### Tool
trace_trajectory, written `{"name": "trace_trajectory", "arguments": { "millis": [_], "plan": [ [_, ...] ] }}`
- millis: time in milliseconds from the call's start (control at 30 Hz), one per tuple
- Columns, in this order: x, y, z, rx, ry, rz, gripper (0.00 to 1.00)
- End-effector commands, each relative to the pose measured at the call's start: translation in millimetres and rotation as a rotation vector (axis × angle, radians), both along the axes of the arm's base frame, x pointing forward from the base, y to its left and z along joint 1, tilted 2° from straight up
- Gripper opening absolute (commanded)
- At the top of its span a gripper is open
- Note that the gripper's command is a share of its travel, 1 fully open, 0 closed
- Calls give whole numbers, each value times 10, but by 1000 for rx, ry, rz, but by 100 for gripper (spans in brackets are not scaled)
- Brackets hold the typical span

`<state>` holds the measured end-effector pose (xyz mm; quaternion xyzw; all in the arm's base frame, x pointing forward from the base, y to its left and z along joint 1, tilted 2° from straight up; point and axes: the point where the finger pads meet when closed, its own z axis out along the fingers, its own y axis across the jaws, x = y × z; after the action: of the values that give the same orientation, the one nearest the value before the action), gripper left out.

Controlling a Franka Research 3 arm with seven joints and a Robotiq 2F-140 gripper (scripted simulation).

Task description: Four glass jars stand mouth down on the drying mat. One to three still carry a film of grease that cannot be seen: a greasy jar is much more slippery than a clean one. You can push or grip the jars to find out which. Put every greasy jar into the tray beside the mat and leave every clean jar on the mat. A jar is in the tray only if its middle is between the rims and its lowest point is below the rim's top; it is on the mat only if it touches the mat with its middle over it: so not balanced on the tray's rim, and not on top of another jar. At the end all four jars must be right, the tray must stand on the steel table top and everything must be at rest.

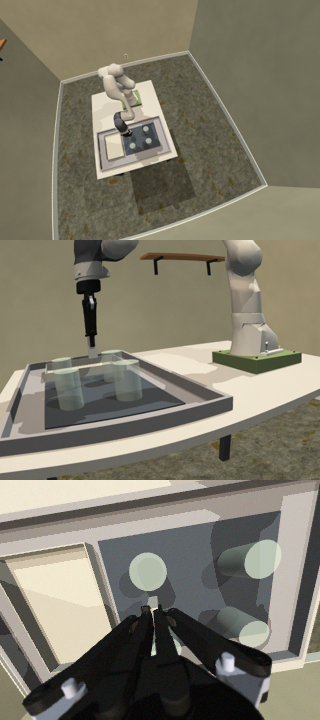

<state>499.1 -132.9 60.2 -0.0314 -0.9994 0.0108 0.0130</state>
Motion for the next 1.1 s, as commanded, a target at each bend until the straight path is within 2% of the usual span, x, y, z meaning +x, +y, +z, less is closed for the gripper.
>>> {"name": "trace_trajectory", "arguments": {
  "millis": [0, 100, 1067],
  "plan": [
    [66, -8, -37, -2, 5, -3, 0],
    [138, -14, -63, -2, 5, -3, 0],
    [138, -14, -63, -2, 5, -3, 0]
  ]
}}
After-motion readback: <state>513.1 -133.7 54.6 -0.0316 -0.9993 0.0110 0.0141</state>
